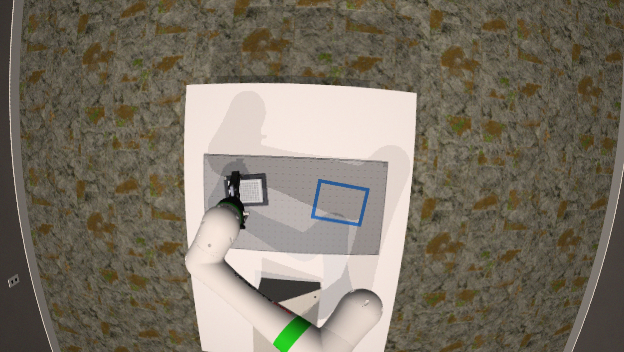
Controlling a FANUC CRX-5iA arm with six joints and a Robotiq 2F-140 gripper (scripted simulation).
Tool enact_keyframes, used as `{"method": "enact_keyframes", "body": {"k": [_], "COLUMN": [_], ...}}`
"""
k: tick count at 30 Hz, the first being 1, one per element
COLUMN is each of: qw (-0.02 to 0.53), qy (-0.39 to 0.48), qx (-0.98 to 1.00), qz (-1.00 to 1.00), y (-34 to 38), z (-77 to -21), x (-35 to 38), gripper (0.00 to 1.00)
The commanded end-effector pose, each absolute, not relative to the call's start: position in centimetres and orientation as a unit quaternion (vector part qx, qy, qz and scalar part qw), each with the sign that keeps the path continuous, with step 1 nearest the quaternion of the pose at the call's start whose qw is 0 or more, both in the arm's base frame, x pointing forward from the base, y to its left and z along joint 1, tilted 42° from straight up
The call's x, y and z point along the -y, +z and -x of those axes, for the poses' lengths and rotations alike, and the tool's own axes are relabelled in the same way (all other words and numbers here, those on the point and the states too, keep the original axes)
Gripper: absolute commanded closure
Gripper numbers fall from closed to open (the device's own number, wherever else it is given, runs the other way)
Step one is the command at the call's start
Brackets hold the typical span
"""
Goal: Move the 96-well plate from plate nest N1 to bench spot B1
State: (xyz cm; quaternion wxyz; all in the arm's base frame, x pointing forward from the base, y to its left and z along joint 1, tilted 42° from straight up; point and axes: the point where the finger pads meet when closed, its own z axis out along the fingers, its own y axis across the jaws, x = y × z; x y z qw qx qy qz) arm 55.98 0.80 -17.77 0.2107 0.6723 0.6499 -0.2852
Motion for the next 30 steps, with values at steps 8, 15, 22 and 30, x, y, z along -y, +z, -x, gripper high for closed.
{"method": "enact_keyframes", "body": {"k": [8,15,22,30], "qw": [0.211,0.211,0.211,0.211], "qy": [-0.285,-0.285,-0.285,-0.285], "qx": [-0.65,-0.65,-0.65,-0.65], "qz": [-0.672,-0.672,-0.672,-0.672], "y": [-18.9,-19.6,-20.4,-21.3], "z": [-55.8,-55.7,-55.6,-55.5], "x": [0.2,0.7,1.5,2.3], "gripper": [0.0,0.0,0.0,0.0]}}
